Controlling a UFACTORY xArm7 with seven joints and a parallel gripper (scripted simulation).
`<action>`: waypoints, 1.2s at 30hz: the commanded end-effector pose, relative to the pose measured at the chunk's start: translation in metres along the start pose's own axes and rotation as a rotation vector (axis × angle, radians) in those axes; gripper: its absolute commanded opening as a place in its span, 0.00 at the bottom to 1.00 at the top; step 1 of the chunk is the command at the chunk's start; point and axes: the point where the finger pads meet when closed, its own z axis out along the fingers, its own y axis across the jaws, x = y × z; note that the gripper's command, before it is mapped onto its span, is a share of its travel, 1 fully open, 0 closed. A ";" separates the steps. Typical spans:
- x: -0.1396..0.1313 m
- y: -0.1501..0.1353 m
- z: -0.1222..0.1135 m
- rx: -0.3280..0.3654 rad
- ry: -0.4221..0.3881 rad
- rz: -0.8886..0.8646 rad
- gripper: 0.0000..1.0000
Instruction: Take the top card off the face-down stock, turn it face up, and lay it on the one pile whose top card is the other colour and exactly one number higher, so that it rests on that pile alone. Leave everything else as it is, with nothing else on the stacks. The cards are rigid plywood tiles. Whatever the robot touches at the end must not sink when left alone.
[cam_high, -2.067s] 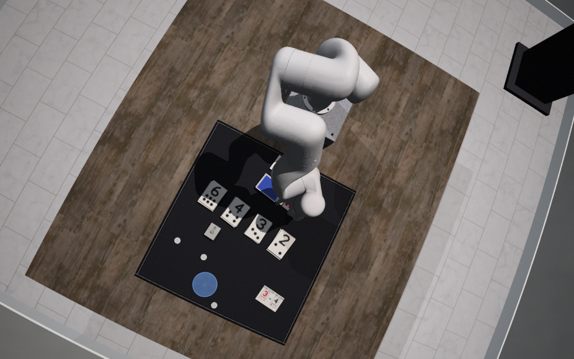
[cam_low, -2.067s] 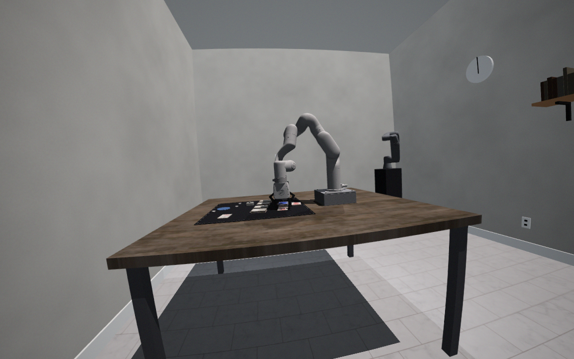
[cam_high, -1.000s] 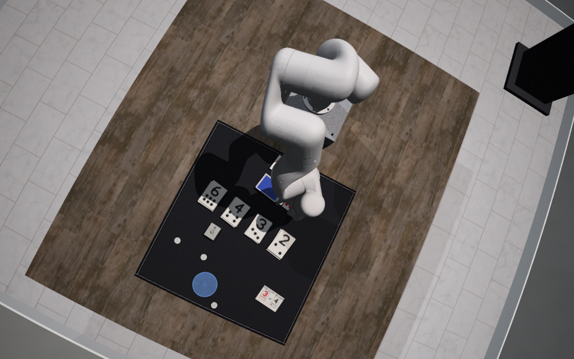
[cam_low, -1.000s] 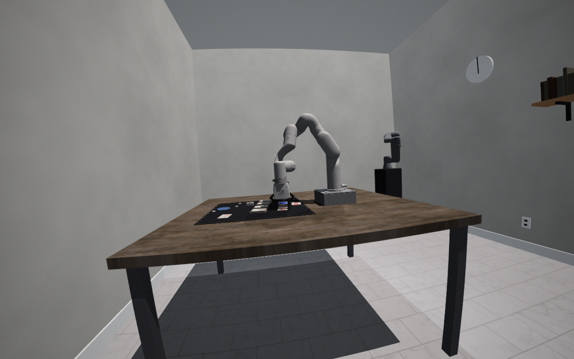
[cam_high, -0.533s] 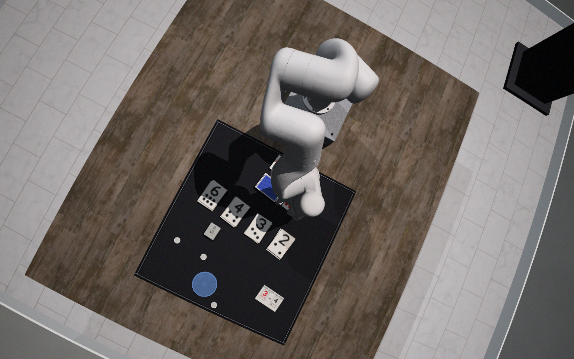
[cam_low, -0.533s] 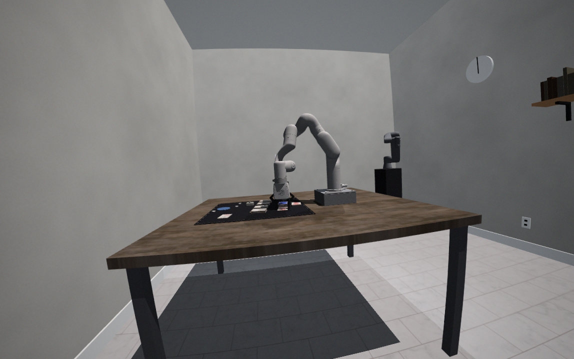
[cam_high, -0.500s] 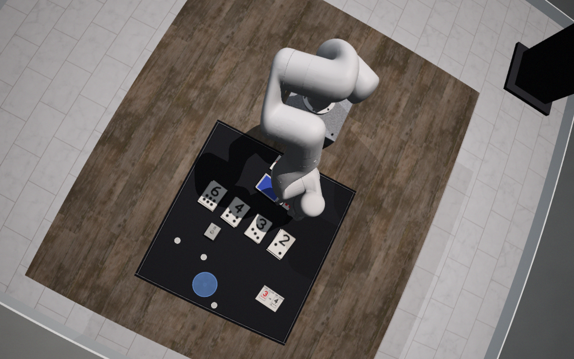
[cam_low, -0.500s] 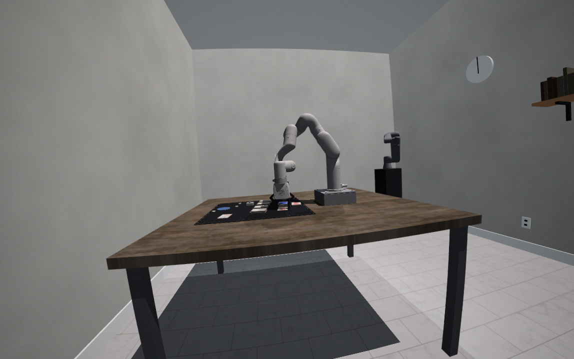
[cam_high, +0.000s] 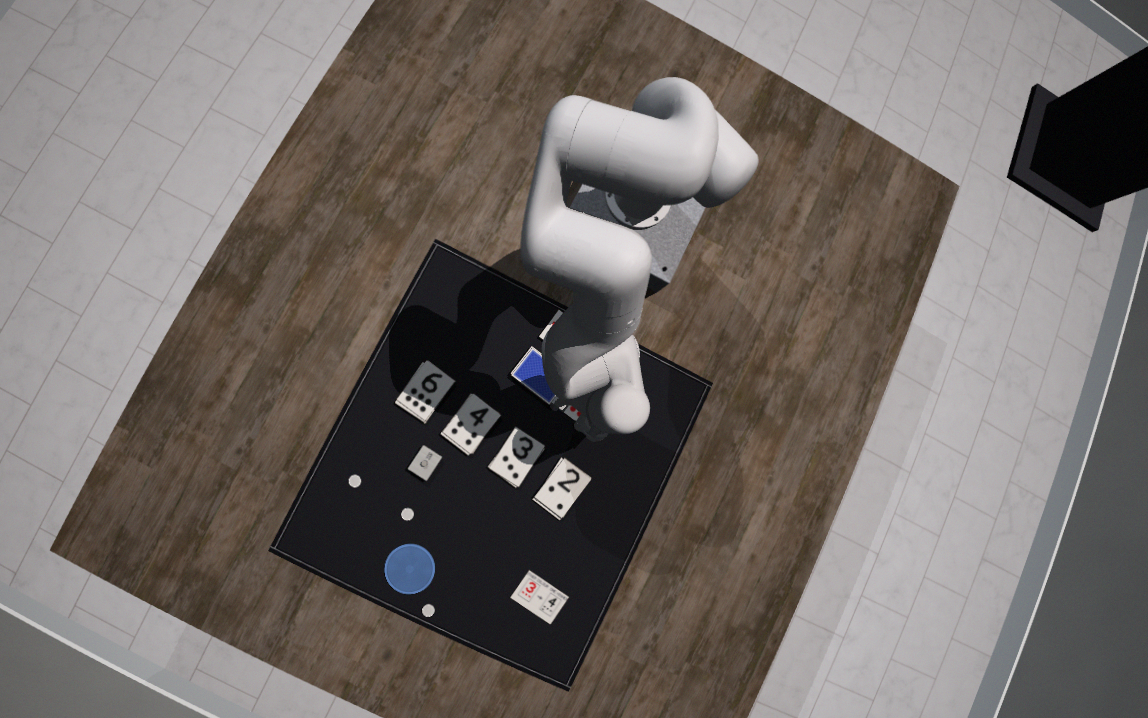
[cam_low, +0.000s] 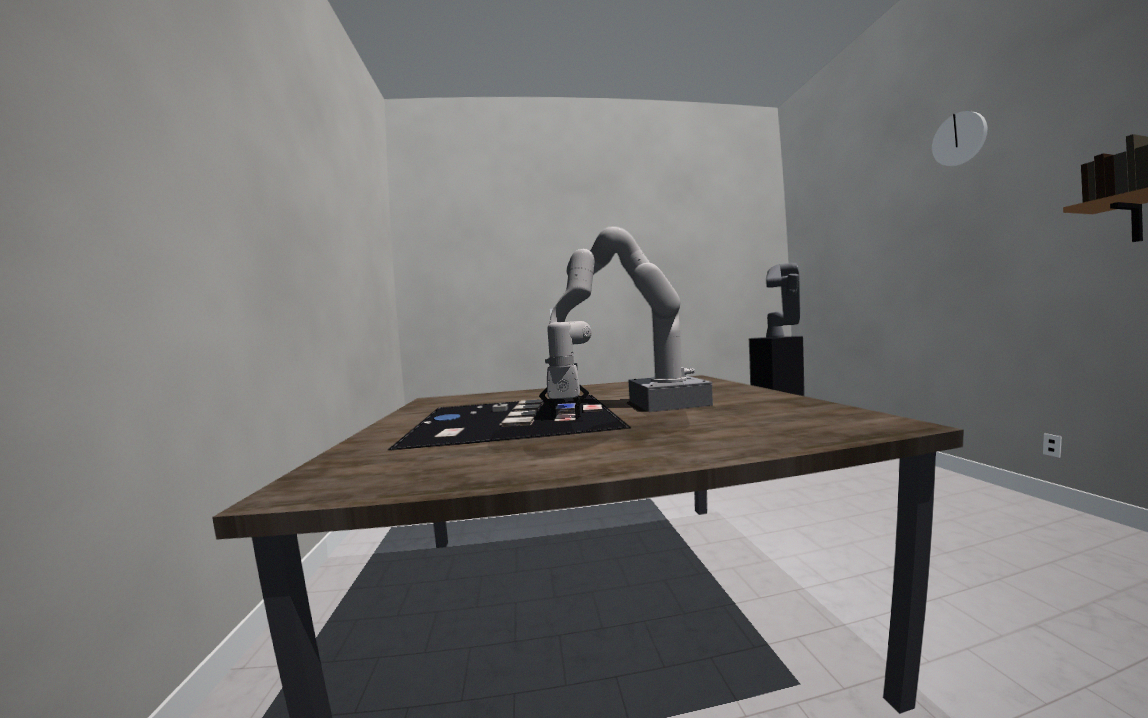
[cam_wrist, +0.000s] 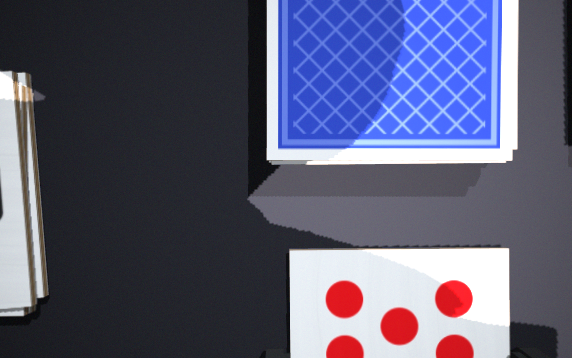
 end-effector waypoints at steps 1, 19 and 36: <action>-0.001 -0.001 -0.001 0.003 -0.001 0.000 0.74; -0.001 -0.001 -0.031 0.003 -0.001 0.000 0.74; -0.001 -0.001 -0.041 0.003 -0.001 0.000 0.74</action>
